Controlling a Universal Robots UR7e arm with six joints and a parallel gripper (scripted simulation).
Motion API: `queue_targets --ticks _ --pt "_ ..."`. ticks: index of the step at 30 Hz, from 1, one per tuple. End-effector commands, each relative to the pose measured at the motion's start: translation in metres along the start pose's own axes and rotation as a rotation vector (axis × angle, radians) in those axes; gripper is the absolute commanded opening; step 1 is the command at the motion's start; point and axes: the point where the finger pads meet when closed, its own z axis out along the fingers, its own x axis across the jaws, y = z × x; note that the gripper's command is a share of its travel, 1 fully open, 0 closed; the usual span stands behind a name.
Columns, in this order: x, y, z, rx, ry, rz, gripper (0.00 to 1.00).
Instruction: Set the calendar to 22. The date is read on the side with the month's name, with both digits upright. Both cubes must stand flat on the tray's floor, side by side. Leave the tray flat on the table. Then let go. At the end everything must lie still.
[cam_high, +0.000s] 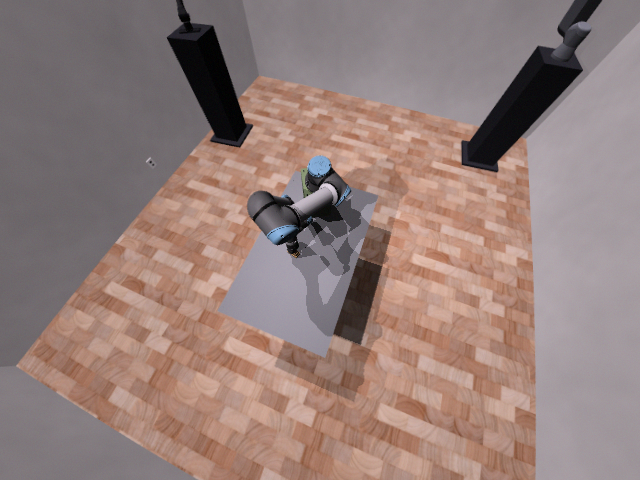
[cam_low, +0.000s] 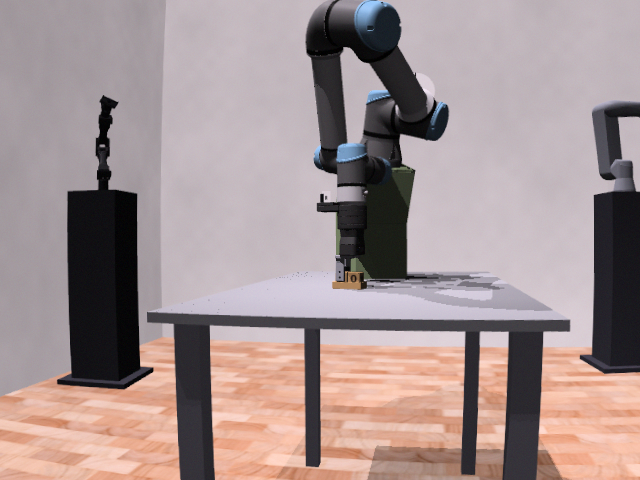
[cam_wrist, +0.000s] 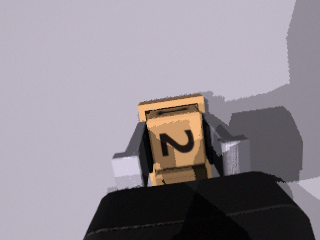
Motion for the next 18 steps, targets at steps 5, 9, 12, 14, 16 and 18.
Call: queue_targets --ticks 5,9,12,14,16,18 --pt "0.000 0.000 -0.004 0.000 -0.001 0.000 0.60" --pt "0.000 0.000 -0.012 0.000 -0.001 0.000 0.60" --pt "0.000 0.000 -0.021 0.000 -0.001 0.000 0.60" --pt "0.000 0.000 -0.028 0.000 -0.001 0.000 0.60" --pt "0.000 0.000 -0.036 0.000 -0.001 0.000 0.60" --pt "0.000 0.000 -0.039 0.000 -0.001 0.000 0.60"
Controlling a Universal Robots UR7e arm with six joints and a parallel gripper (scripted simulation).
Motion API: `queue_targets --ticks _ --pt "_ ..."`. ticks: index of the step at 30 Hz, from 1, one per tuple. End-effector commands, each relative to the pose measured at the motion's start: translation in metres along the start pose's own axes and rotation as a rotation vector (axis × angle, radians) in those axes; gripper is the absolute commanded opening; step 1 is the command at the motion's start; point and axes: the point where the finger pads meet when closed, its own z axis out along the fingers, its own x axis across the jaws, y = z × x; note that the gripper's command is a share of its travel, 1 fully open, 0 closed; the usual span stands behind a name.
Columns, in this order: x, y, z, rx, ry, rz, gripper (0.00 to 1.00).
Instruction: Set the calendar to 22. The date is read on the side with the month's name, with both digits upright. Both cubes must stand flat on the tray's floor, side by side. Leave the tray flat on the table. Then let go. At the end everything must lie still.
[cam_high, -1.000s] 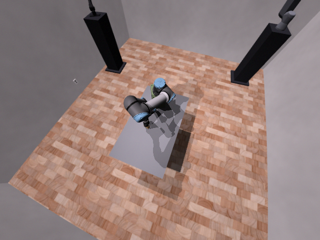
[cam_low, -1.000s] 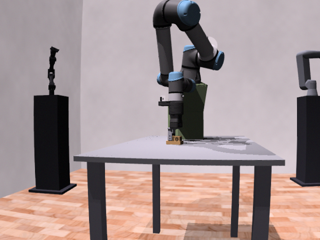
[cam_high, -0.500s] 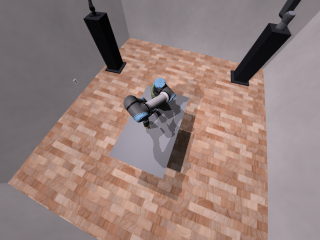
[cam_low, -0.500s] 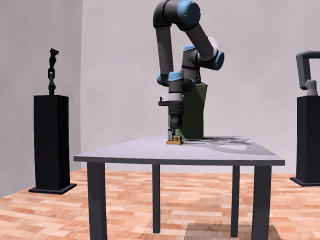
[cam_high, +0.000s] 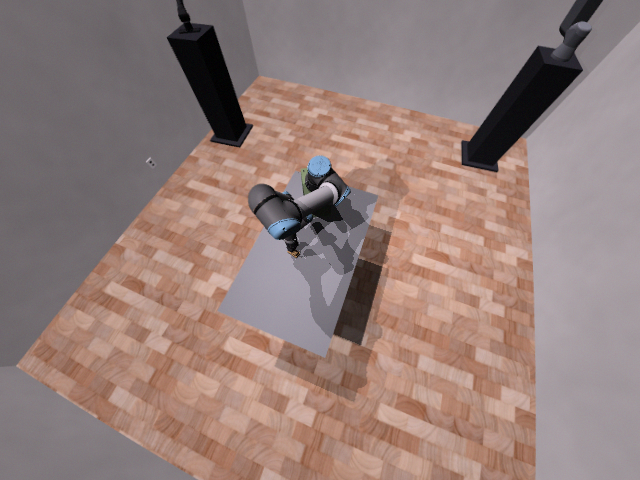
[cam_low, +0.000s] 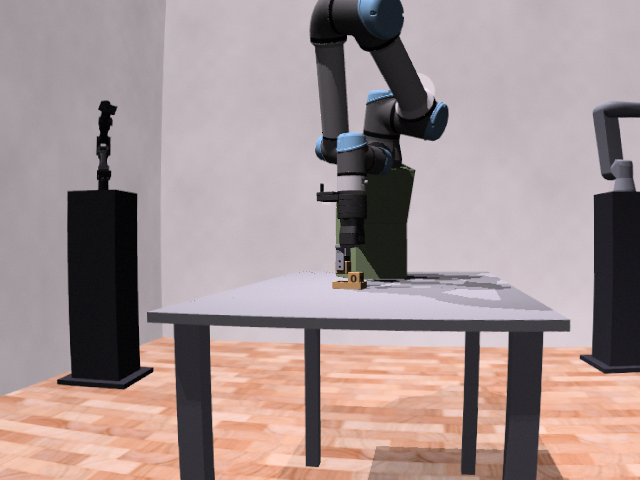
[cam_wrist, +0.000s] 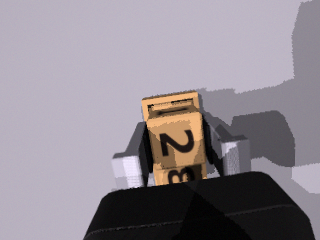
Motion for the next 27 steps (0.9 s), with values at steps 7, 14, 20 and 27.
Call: queue_targets --ticks 7,14,20,27 --pt "0.000 0.000 -0.036 0.000 -0.002 0.000 0.60" --pt "0.000 0.000 -0.058 0.000 -0.002 0.000 0.60" --pt "0.000 0.000 -0.066 0.000 -0.002 0.000 0.60" --pt "0.000 0.000 -0.073 0.000 -0.002 0.000 0.60"
